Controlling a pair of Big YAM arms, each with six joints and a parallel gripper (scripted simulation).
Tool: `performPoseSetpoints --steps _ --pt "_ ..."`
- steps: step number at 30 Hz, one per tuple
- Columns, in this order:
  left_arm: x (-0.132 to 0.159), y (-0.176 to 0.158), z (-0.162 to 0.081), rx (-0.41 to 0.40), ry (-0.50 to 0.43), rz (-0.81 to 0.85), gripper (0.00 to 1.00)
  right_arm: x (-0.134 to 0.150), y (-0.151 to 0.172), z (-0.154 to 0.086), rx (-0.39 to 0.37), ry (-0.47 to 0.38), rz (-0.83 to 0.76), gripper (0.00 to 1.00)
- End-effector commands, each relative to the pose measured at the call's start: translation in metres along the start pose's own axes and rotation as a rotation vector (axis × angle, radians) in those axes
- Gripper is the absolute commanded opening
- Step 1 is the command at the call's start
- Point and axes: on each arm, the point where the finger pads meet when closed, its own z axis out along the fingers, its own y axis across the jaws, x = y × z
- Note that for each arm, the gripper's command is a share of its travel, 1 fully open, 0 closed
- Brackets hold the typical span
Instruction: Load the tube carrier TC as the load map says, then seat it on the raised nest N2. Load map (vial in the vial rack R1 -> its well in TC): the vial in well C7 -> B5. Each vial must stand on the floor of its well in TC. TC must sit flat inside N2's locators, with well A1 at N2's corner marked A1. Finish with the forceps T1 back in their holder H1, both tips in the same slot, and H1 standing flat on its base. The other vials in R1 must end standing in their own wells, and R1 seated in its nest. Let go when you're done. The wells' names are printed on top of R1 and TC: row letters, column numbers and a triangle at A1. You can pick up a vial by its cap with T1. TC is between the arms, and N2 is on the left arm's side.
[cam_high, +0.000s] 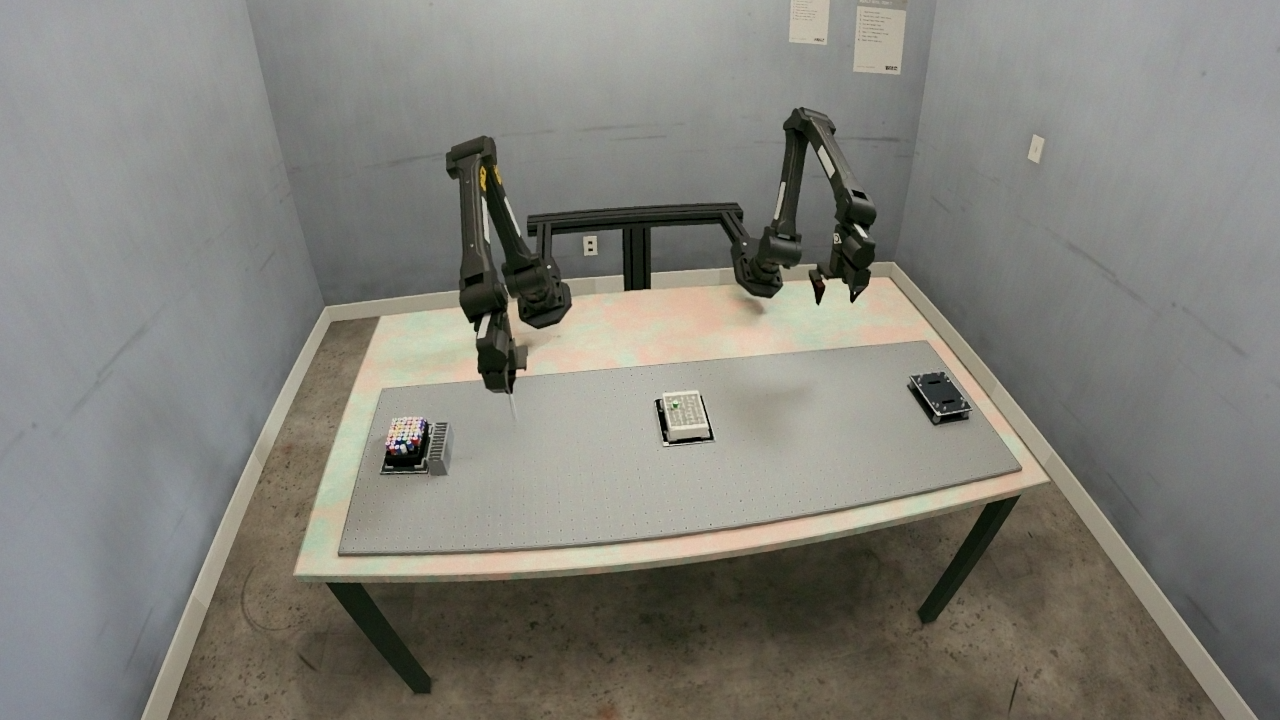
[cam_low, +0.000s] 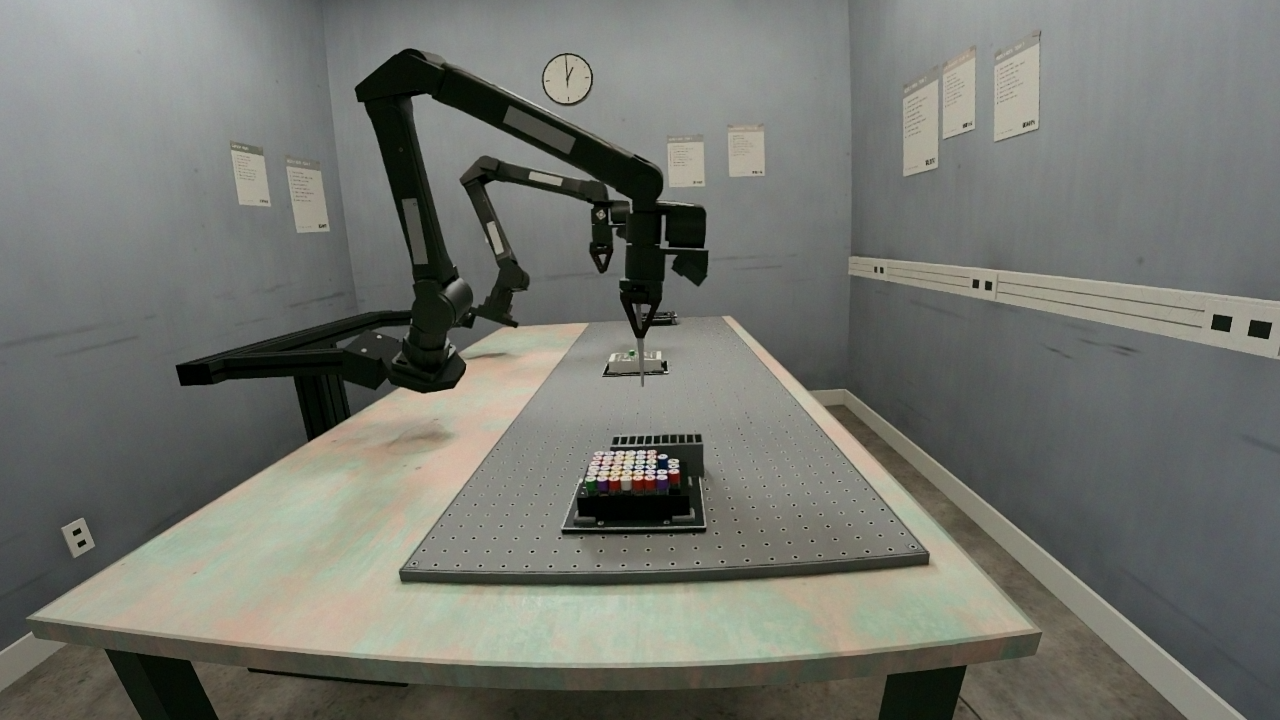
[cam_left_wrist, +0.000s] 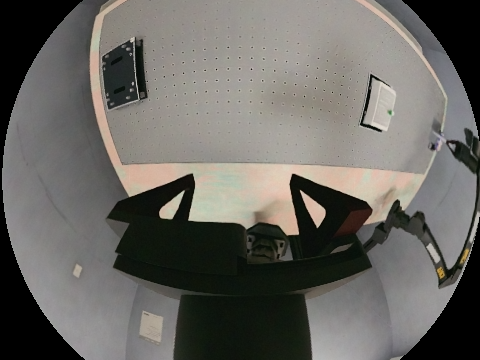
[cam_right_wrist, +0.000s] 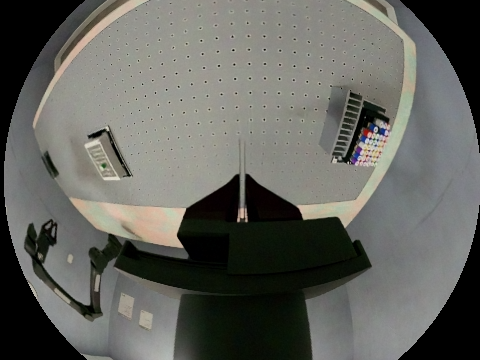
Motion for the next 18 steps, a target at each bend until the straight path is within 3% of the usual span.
performPoseSetpoints --steps 1,18 --pt "-0.01 0.004 -0.013 0.003 -0.038 0.004 1.0 -0.021 -0.014 -0.029 -0.003 -0.071 0.002 0.07" --pt "-0.01 0.004 -0.013 0.003 -0.038 0.004 1.0 -0.023 -0.04 -0.031 0.002 -0.071 0.0 0.07"
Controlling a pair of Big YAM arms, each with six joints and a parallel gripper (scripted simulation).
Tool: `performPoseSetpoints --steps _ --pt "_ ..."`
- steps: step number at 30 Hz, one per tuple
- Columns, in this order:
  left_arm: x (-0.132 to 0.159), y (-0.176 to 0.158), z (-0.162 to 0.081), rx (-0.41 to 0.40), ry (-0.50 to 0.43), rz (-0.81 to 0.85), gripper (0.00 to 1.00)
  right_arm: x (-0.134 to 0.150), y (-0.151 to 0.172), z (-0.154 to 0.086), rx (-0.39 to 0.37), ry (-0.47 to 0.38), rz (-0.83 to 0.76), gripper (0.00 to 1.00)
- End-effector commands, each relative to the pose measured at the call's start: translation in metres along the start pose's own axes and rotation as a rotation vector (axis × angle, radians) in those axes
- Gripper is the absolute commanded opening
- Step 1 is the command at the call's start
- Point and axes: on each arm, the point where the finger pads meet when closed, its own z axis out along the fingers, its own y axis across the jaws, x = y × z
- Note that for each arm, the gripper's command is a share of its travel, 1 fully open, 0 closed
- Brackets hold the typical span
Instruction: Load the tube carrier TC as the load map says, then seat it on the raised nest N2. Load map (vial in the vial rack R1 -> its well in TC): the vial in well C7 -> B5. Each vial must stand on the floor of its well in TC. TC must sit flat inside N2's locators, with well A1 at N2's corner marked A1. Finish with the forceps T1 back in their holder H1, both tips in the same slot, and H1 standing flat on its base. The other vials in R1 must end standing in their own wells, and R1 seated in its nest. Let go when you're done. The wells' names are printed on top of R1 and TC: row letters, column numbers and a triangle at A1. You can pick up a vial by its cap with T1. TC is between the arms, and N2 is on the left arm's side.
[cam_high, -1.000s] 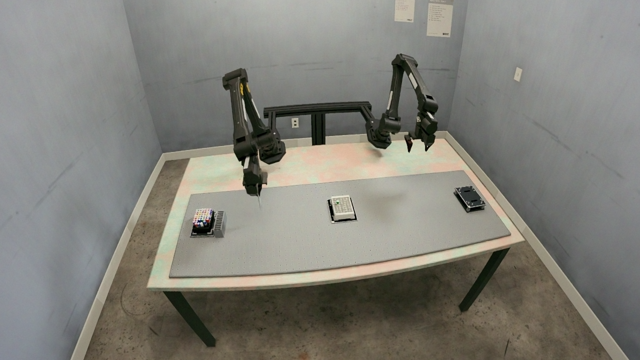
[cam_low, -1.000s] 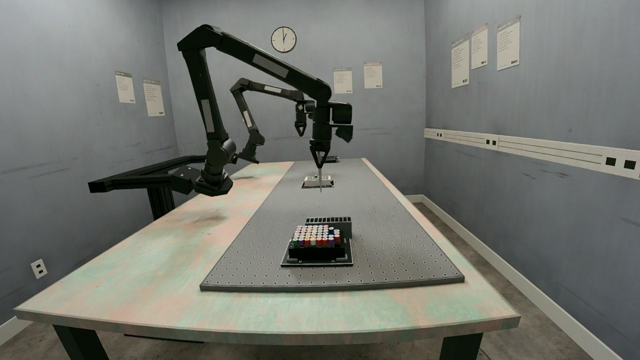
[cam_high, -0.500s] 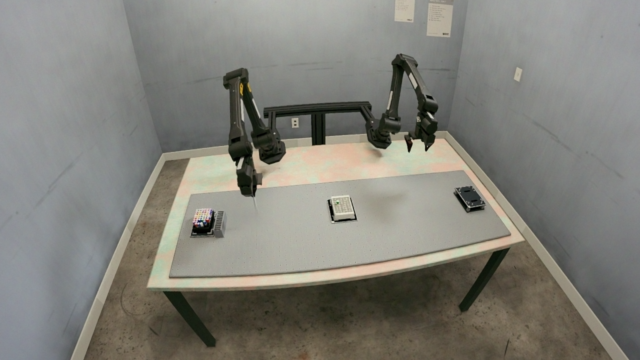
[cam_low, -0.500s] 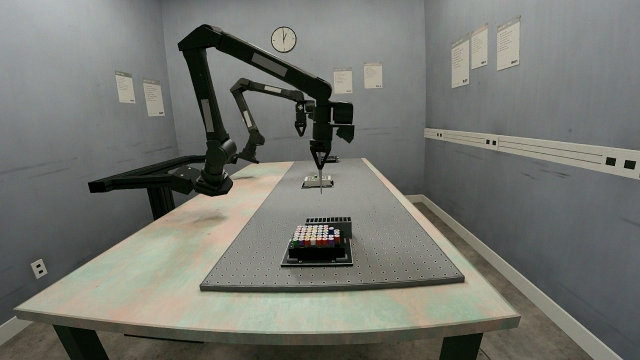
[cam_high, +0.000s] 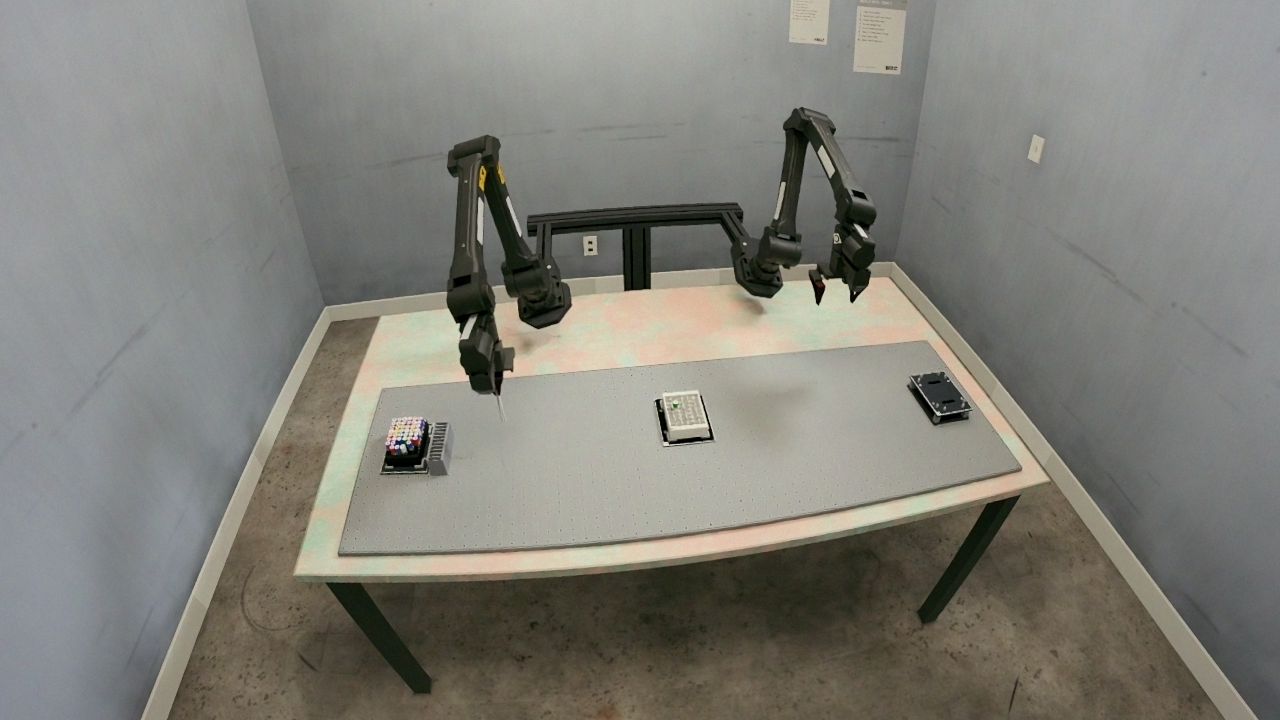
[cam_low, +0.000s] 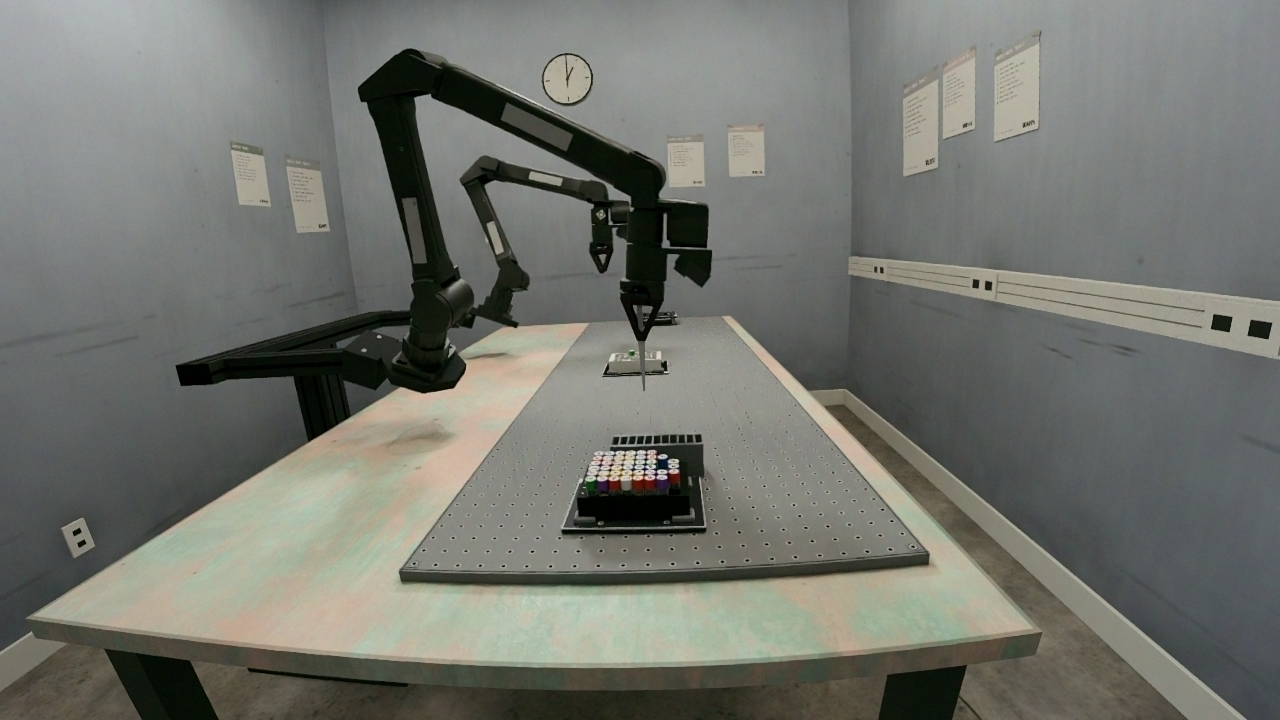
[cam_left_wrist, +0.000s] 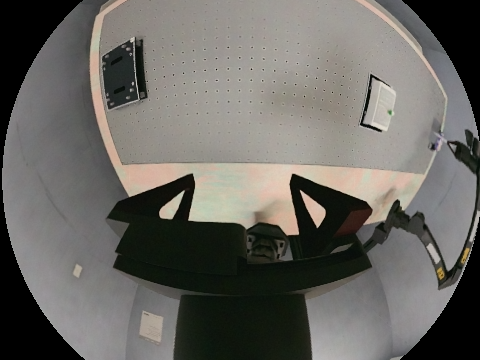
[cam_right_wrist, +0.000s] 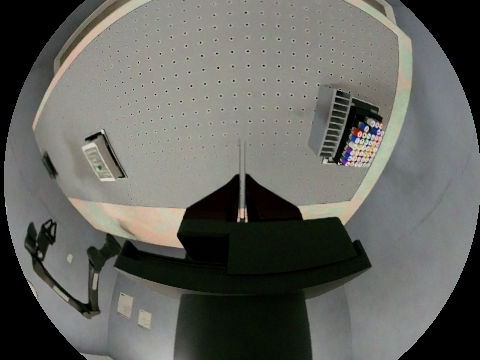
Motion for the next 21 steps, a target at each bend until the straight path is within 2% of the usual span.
performPoseSetpoints --steps 1,21 --pt "-0.01 0.004 -0.013 0.003 -0.038 0.004 1.0 -0.02 -0.015 -0.029 0.003 -0.071 0.0 0.07" --pt "-0.01 0.004 -0.013 0.003 -0.038 0.004 1.0 -0.024 -0.043 -0.017 0.003 -0.036 -0.008 0.07"
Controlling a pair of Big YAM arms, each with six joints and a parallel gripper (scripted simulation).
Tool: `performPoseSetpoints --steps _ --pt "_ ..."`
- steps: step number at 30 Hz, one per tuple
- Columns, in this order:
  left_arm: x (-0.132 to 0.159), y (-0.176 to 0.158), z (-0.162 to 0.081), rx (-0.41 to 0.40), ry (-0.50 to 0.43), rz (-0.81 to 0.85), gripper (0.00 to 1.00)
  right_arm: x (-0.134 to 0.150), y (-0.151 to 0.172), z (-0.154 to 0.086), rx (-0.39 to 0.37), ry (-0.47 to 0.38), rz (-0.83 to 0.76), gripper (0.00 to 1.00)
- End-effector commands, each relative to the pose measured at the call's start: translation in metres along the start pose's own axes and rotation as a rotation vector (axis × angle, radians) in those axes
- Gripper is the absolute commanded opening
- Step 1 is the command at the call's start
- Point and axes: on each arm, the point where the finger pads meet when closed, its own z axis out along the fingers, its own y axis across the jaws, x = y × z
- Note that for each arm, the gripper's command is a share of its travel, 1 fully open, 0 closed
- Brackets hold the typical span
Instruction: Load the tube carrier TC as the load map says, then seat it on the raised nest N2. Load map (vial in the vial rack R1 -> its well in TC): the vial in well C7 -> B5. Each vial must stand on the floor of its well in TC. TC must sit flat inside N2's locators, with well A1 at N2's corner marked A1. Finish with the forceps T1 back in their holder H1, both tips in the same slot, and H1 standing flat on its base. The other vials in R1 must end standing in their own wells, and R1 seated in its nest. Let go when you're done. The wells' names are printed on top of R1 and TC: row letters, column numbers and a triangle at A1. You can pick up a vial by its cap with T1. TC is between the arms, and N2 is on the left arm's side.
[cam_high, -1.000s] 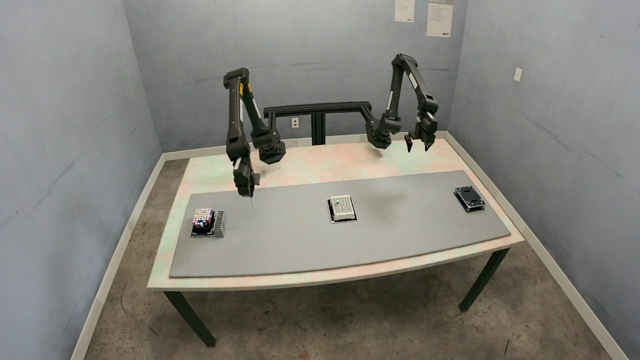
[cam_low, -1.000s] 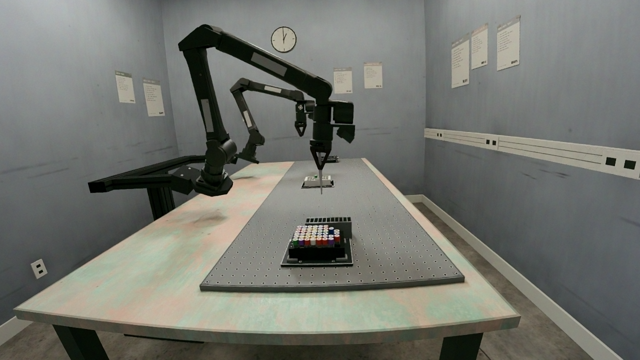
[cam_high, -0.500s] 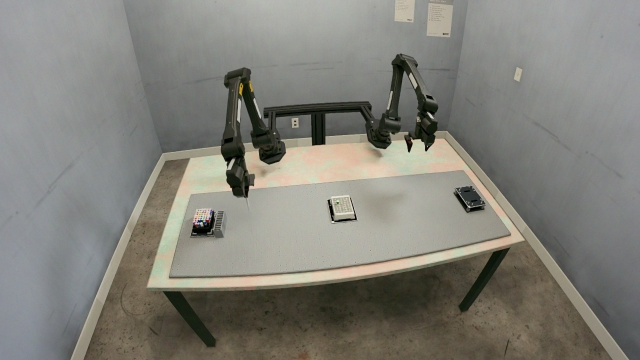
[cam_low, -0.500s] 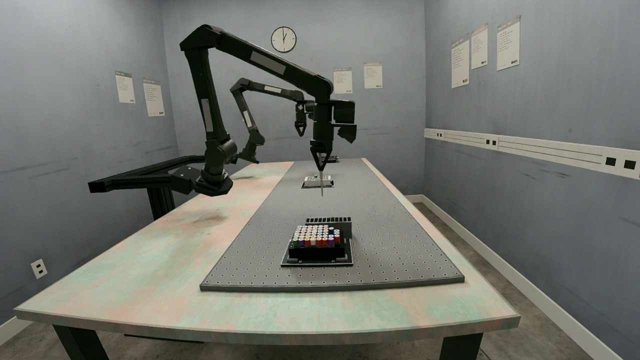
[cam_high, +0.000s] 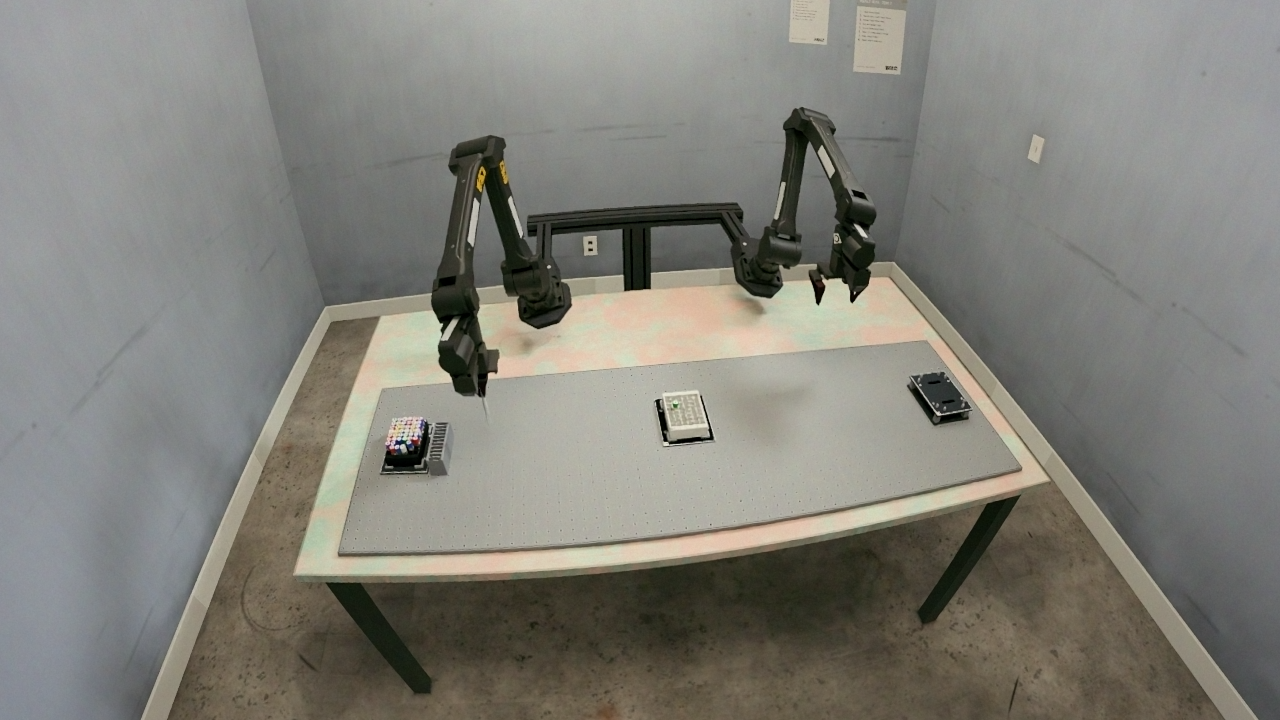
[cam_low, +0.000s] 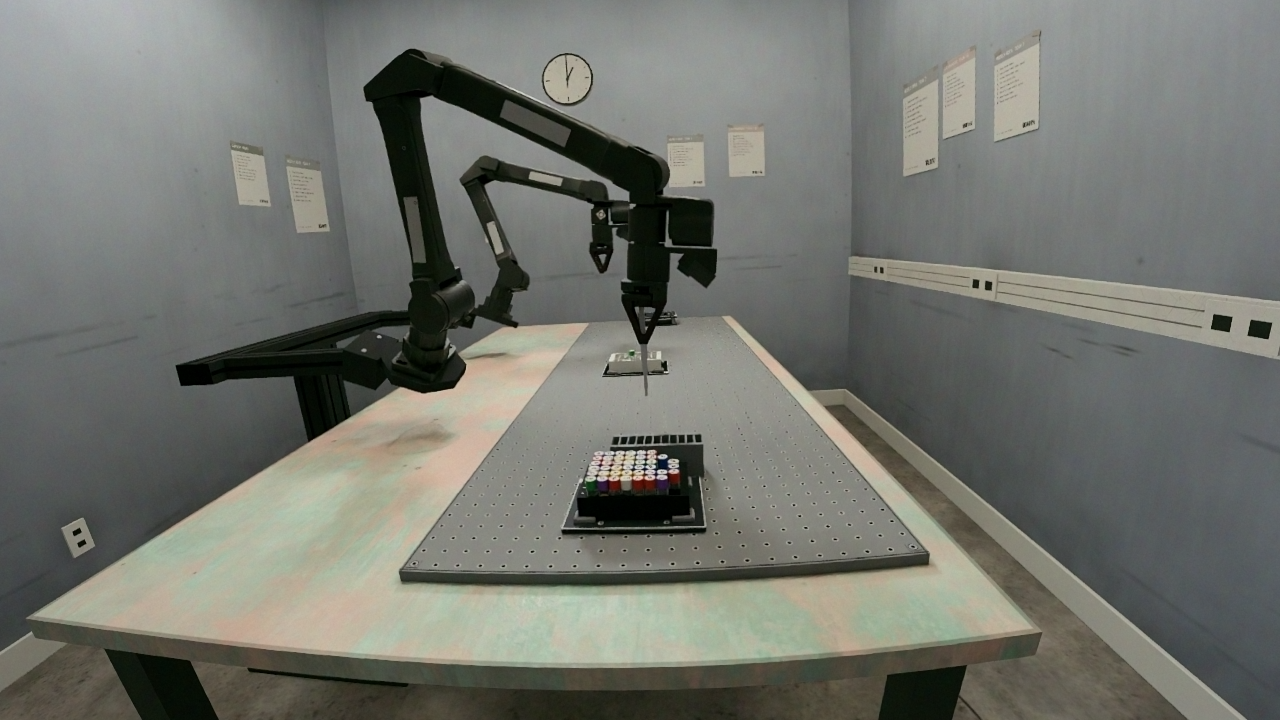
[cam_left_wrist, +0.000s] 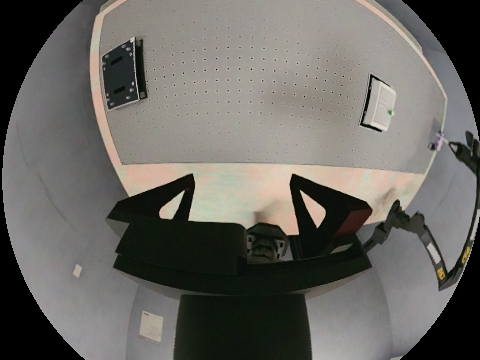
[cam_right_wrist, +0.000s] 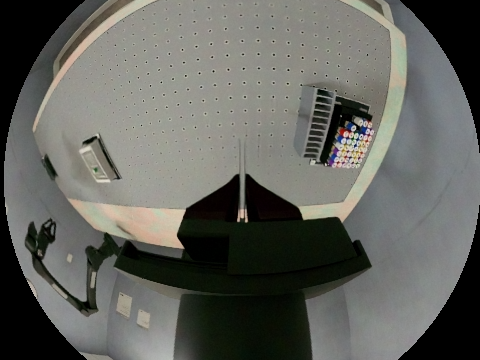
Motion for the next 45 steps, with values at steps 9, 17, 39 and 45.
performPoseSetpoints --steps 9,17,39,45 --pt "-0.01 0.004 -0.013 0.003 -0.038 0.004 1.0 -0.02 -0.023 -0.014 0.004 -0.028 -0.011 0.07" --pt "-0.01 0.004 -0.013 0.003 -0.038 0.004 1.0 -0.022 -0.036 -0.014 0.005 -0.027 -0.012 0.07" --pt "-0.01 0.004 -0.013 0.003 -0.038 0.004 1.0 -0.025 -0.067 -0.018 0.009 -0.032 -0.012 0.07" --pt "-0.01 0.004 -0.013 0.003 -0.038 0.004 1.0 -0.027 -0.077 -0.015 0.009 -0.026 -0.013 0.07"
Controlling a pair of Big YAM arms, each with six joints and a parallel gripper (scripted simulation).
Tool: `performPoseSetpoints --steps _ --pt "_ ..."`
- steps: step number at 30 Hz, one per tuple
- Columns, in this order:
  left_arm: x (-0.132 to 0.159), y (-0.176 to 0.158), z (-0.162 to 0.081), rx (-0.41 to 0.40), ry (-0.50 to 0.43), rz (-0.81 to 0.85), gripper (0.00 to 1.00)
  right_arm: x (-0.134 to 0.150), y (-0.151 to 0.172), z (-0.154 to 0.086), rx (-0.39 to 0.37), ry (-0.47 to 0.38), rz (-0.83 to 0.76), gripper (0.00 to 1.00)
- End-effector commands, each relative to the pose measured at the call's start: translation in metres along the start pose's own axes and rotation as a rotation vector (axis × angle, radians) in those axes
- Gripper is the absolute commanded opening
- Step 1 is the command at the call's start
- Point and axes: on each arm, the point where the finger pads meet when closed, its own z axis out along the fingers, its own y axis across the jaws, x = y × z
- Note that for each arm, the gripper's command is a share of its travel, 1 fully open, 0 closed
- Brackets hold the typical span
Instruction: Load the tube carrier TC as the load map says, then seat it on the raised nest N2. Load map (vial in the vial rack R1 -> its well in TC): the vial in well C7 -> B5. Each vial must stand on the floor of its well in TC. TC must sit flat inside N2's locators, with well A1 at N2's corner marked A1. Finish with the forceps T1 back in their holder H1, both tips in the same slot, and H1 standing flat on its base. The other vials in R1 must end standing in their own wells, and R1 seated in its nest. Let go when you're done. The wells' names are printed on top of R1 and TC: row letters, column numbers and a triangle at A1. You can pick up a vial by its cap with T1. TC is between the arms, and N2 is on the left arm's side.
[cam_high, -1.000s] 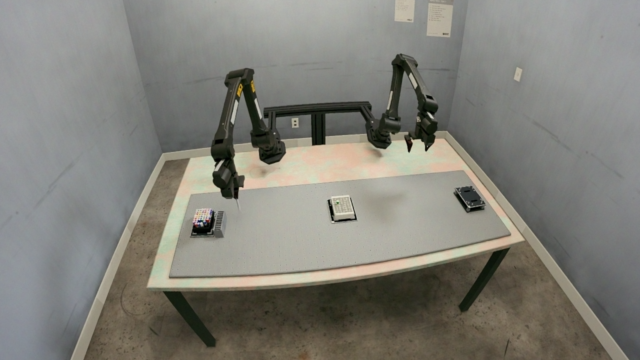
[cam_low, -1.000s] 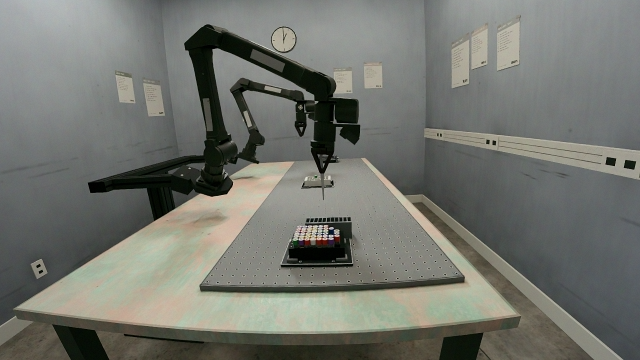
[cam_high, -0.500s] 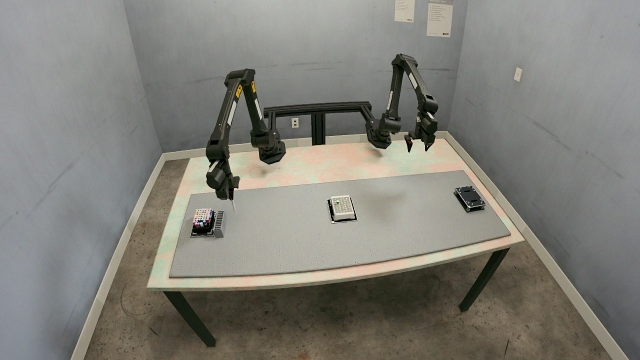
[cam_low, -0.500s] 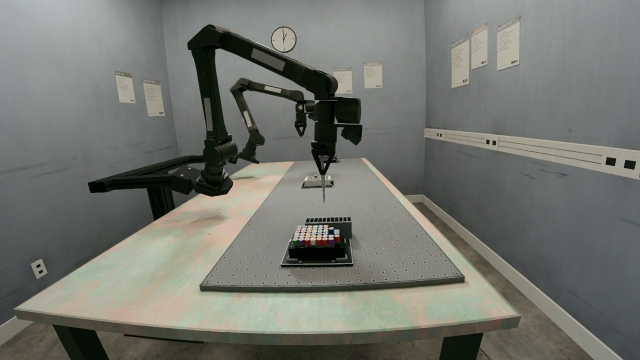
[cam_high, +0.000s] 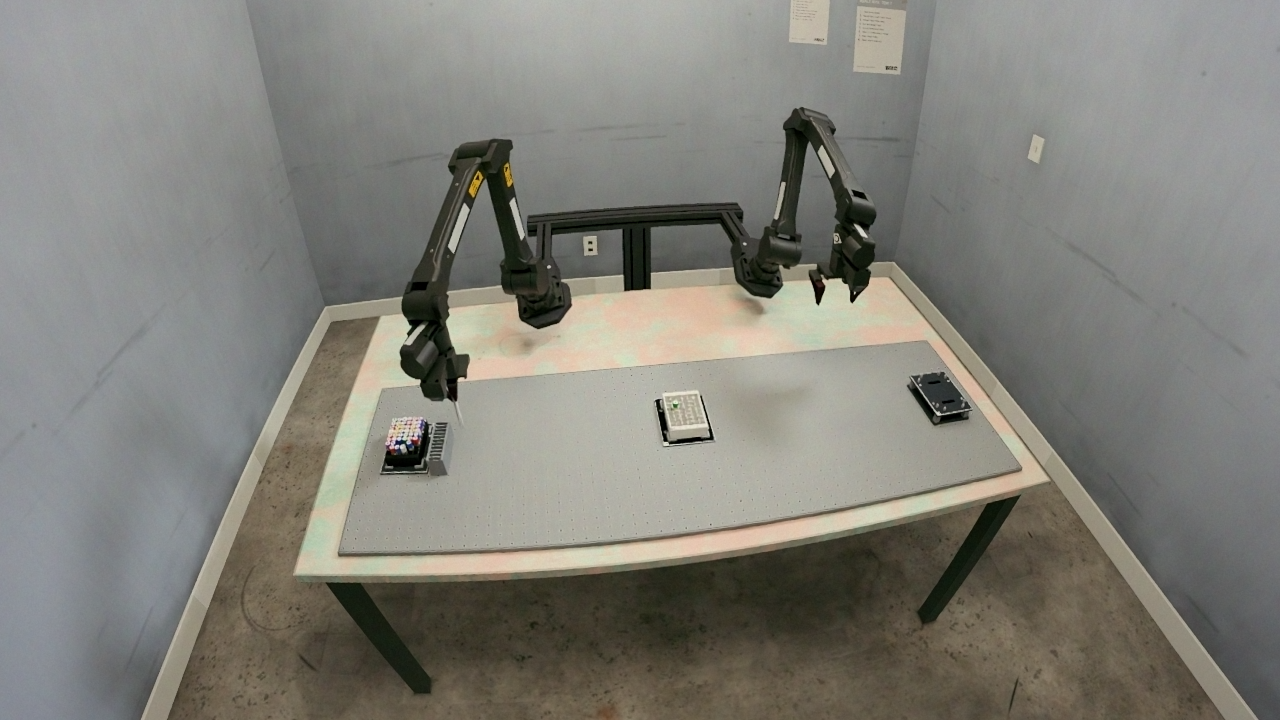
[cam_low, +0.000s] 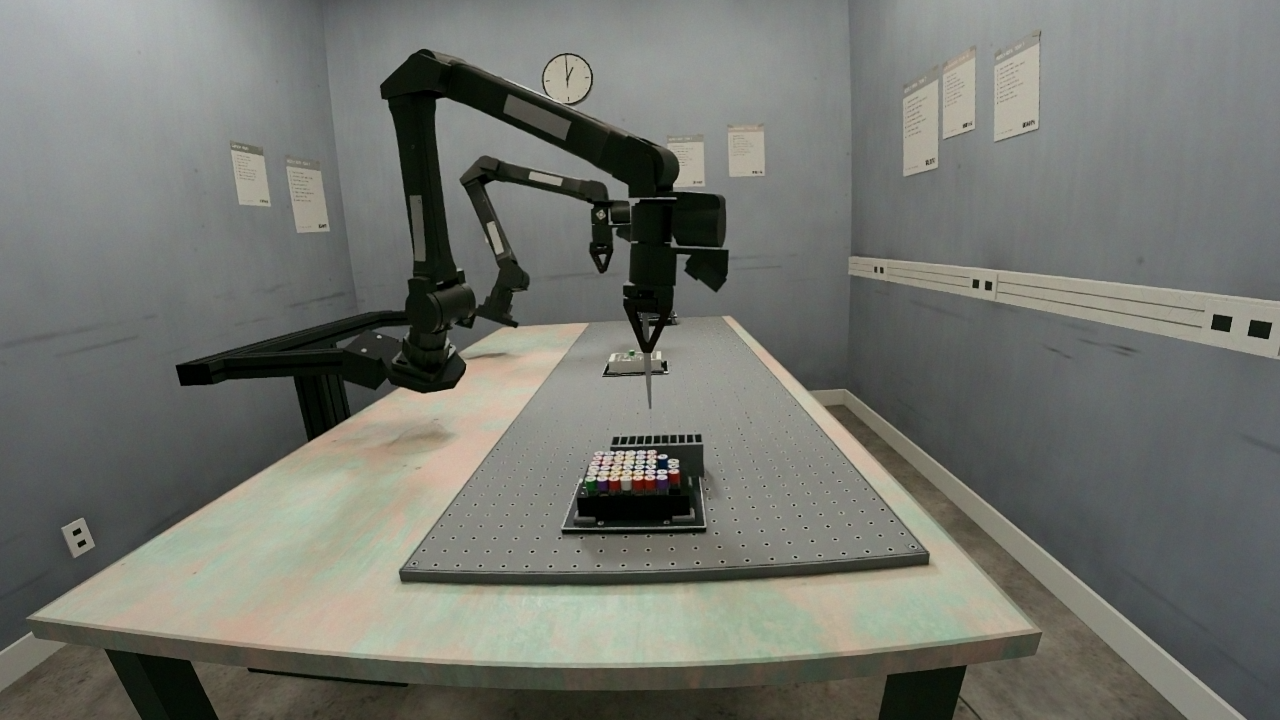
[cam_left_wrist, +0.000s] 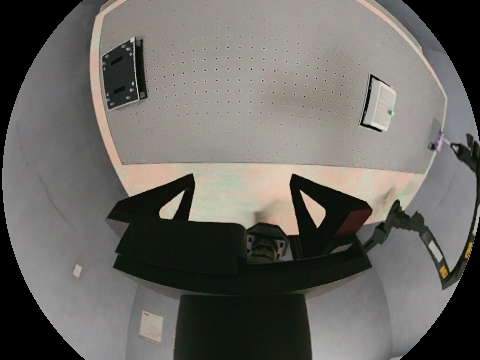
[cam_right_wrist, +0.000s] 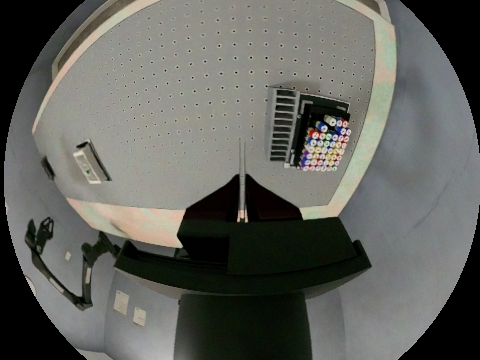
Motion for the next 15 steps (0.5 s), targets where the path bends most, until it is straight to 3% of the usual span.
performPoseSetpoints --steps 1,15 --pt "-0.01 0.004 -0.013 0.003 -0.038 0.004 1.0 -0.018 -0.016 -0.015 0.01 -0.031 -0.008 0.07" --pt "-0.01 0.004 -0.013 0.003 -0.038 0.004 1.0 -0.02 -0.036 -0.015 0.011 -0.03 -0.009 0.07"
